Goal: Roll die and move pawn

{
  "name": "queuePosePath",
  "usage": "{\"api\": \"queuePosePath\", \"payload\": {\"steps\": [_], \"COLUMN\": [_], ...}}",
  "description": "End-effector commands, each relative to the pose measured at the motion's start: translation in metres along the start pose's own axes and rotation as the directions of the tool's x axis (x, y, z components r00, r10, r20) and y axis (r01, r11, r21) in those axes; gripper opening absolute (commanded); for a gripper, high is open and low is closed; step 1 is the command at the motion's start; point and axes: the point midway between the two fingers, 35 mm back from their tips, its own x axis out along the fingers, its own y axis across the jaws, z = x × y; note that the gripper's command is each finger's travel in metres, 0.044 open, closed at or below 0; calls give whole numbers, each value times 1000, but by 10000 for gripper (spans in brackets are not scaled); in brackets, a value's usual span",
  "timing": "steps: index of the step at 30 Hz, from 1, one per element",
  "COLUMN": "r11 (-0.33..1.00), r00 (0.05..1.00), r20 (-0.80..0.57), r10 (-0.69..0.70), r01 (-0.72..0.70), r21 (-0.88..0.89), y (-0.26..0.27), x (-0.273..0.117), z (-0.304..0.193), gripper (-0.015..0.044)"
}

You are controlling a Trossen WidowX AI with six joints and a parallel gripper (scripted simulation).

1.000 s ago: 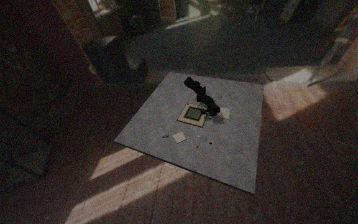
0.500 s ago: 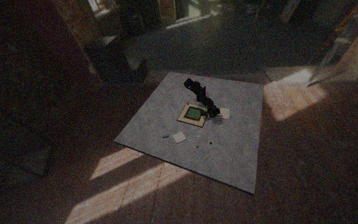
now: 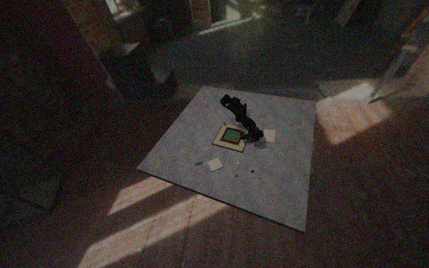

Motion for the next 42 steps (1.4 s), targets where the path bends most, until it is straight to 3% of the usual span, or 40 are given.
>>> {"api": "queuePosePath", "payload": {"steps": [1,4,7,22,28,42], "r11": [1000,1000,1000,1000,1000,929], "r00": [1000,1000,1000,1000,1000,1000], "r20": [1,1,2,3,3,7], "r10": [-3,-3,-2,2,2,9], "r01": [3,3,2,-2,-2,-6], "r21": [-3,-3,-4,-4,-21,-369], "y": [0,0,0,-8,-10,-66], "x": [0,0,-5,-122,-123,-113], "z": [0,0,1,5,4,-15], "gripper": [91,71,0,0,0,0]}}
